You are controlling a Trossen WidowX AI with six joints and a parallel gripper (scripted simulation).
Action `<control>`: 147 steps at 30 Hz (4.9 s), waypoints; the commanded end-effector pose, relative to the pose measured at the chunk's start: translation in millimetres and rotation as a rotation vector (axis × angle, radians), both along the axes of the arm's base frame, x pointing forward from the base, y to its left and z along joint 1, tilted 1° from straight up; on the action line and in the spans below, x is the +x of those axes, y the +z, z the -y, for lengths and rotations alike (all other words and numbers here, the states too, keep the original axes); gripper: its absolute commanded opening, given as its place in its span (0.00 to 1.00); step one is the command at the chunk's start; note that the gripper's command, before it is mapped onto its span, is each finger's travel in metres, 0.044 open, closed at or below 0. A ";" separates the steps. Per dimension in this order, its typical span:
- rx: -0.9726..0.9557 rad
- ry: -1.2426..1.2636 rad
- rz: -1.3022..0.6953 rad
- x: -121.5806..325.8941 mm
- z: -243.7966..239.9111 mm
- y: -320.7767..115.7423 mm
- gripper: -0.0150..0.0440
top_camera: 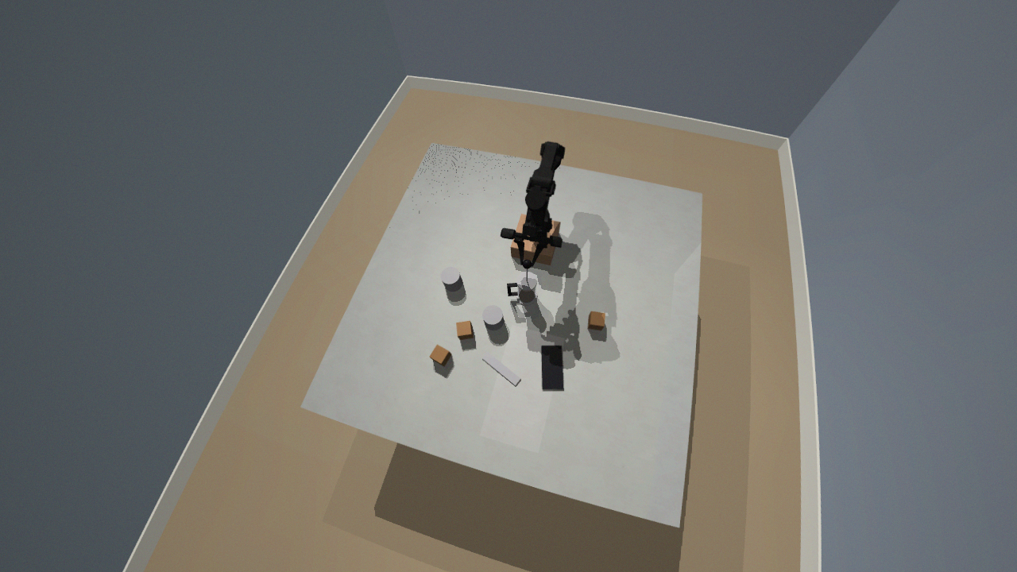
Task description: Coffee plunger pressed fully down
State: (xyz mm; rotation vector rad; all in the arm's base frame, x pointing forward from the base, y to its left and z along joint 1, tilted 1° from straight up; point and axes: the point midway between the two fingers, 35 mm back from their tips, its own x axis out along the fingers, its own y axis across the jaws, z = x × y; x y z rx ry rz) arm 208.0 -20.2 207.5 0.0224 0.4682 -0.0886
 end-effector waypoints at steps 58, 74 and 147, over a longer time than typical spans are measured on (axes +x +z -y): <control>0.006 -0.002 -0.031 17.1 0.6 -93.9 0.45; 0.006 -0.002 -0.031 21.1 0.9 -92.5 0.45; 0.006 0.001 -0.033 -5.2 -1.2 -10.2 1.00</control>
